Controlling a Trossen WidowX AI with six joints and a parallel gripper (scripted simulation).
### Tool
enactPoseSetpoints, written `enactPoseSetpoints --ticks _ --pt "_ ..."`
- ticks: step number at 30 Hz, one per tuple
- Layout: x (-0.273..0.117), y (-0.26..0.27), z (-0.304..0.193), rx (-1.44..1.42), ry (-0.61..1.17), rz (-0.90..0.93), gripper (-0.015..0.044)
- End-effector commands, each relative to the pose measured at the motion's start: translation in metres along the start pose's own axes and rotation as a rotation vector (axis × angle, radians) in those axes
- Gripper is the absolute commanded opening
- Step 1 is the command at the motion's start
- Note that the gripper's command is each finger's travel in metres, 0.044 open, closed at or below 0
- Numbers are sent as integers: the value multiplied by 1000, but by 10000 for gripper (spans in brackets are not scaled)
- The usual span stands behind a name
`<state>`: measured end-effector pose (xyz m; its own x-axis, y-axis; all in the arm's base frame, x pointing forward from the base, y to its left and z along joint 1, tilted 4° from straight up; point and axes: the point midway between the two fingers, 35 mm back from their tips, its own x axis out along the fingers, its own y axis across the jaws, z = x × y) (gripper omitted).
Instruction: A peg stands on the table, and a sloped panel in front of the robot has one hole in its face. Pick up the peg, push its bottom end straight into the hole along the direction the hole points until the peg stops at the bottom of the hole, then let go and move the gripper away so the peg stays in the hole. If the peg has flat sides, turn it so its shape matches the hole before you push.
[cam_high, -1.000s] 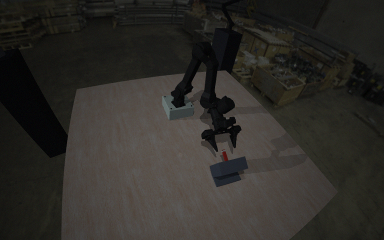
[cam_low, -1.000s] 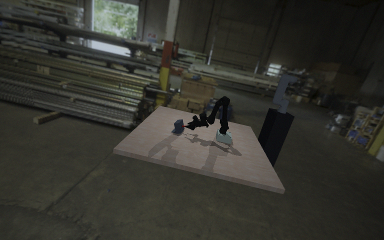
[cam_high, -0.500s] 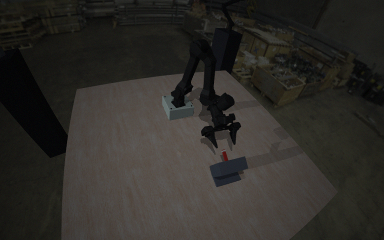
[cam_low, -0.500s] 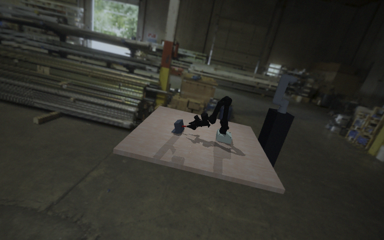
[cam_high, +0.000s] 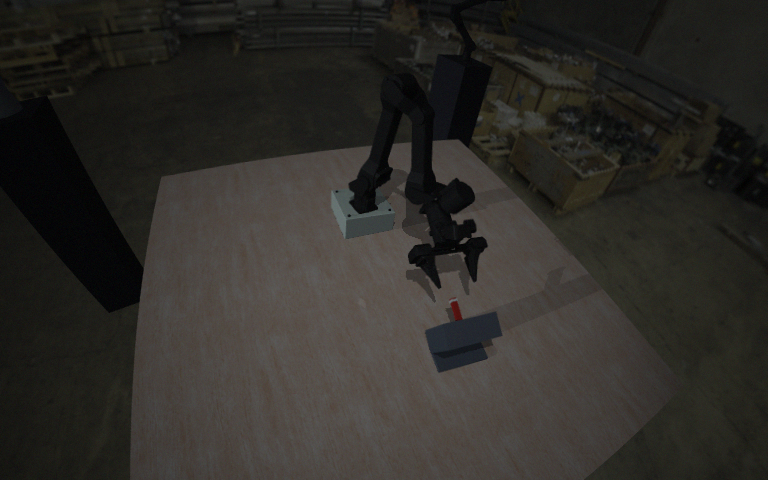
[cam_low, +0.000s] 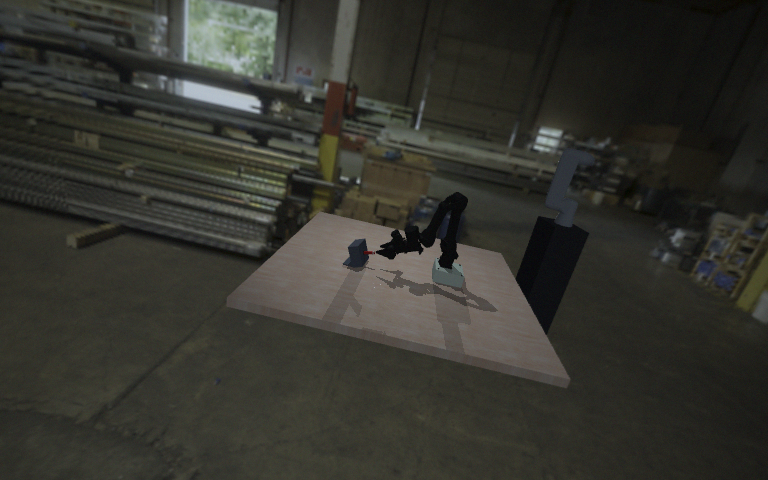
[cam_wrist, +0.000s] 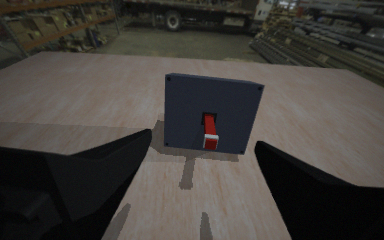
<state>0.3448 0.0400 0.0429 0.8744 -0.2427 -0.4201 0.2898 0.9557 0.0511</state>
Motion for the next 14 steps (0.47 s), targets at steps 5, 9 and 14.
enactPoseSetpoints --ticks 5,9,14 --pt "-8 -1 -1 2 2 -5 440" --pt "-12 0 -1 2 1 -4 440" --pt "-16 0 0 2 1 -4 440"
